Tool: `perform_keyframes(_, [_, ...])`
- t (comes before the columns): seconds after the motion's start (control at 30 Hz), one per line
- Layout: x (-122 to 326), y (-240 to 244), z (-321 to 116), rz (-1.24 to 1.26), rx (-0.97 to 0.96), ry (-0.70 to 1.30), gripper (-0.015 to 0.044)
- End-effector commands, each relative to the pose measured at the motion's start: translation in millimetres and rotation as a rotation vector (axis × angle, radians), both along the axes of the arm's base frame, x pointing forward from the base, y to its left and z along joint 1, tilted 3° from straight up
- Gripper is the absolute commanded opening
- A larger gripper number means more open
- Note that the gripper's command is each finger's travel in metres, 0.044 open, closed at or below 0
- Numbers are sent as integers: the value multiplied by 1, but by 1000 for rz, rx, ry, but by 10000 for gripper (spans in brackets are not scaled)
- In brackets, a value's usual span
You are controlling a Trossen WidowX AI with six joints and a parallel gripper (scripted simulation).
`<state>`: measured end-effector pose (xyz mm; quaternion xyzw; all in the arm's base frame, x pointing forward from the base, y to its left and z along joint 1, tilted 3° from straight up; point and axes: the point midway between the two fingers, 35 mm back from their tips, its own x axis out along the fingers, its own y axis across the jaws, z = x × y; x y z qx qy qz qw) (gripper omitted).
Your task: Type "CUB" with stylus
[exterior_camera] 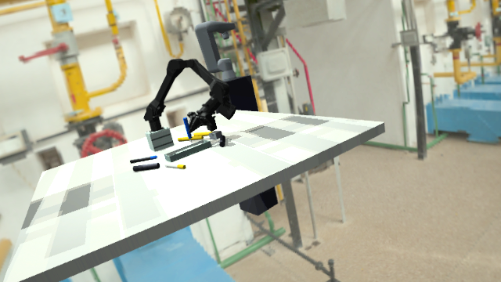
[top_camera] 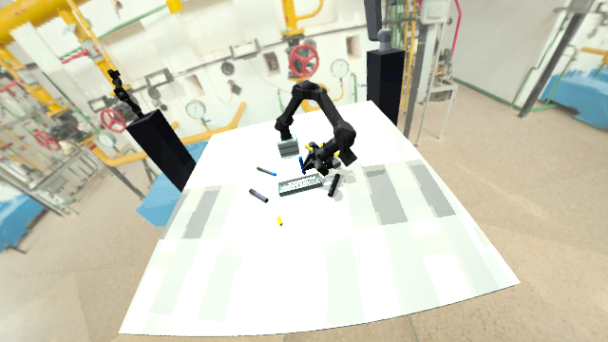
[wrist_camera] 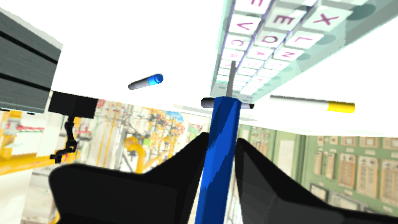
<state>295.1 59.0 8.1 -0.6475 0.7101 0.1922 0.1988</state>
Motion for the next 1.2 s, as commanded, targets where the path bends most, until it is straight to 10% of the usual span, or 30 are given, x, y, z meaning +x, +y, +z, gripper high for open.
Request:
perform_keyframes(0.0, [1, 0, 0, 5, 0, -1, 81])
perform_keyframes(1.17, [1, 1, -18, 5, 0, -1, 81])
